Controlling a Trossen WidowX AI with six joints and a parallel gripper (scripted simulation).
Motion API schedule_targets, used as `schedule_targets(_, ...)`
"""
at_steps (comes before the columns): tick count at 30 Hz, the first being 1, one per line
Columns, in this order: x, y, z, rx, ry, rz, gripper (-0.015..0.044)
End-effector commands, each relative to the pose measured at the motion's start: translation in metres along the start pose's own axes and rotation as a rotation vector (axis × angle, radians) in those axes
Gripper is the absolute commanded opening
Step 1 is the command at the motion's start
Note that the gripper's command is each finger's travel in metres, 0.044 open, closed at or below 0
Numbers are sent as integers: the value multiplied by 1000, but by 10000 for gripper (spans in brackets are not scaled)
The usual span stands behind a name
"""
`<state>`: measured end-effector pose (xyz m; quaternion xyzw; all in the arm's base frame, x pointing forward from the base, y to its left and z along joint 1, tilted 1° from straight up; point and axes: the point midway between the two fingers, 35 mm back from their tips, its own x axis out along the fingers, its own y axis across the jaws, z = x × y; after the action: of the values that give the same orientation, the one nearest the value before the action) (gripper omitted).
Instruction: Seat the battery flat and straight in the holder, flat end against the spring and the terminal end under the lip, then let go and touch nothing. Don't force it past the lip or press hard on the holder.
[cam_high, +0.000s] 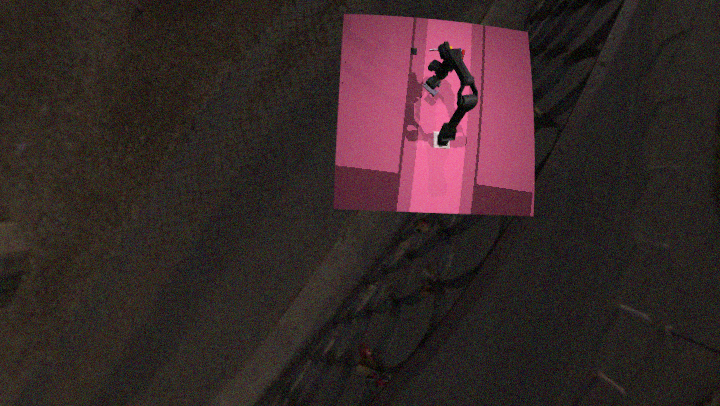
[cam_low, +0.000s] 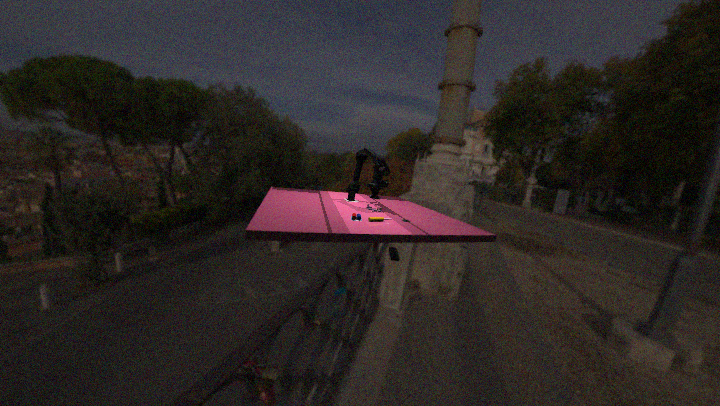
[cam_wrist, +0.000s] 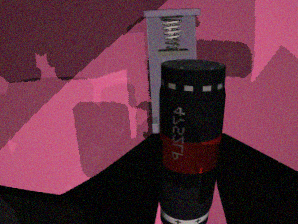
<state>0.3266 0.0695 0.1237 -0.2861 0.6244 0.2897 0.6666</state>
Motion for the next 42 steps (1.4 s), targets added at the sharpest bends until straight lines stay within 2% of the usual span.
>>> schedule_targets(1,3,3,6,-51,10,2,73)
schedule_targets(5,7,3,5,-49,39,3,73)
schedule_targets(16,42,3,-2,-45,261,-4,73)
schedule_targets(42,53,3,4,-44,427,2,73)
